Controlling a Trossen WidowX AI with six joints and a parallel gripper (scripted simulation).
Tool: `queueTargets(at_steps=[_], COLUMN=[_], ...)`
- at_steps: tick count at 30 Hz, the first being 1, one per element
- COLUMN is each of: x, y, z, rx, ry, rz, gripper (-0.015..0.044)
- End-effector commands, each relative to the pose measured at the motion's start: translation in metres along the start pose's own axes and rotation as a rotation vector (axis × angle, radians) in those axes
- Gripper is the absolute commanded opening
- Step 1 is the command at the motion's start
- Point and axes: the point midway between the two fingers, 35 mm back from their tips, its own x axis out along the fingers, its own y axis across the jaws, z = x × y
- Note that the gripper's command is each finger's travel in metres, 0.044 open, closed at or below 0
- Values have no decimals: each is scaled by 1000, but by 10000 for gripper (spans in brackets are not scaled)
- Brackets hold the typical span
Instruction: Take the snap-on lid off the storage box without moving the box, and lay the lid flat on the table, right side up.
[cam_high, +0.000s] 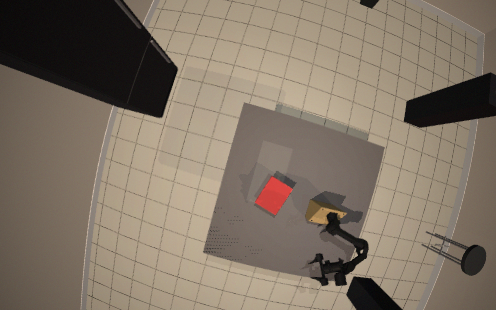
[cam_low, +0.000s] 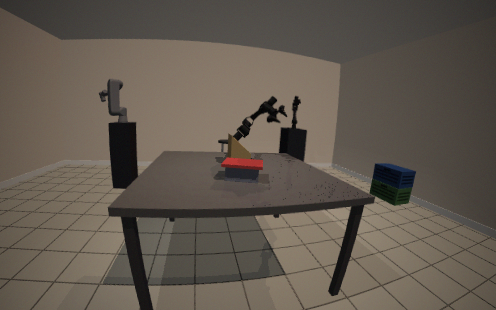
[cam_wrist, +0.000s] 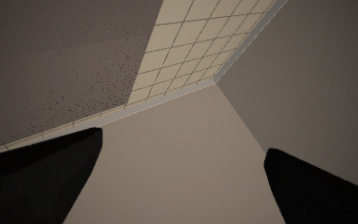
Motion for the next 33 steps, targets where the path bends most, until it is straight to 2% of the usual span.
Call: queueTargets(at_steps=[1, 6, 7, 10, 13, 20, 22, 27, 33], x=[1, 19, 22, 32, 36, 49, 50, 51, 49], y=[1, 31, 39, 64, 77, 145, 151, 199, 235], z=[-1, -36, -44, -64, -74, -109, -112, -126, -131], rx=[19, 507, 620, 958, 1127, 1909, 1978, 2470, 2815], ry=[2, 75, 96, 164, 202, 416, 438, 609, 746], rz=[2, 52, 60, 74, 76, 18, 6, -119, -269], gripper=[374, 243, 235, 235, 235, 235, 235, 235, 235])
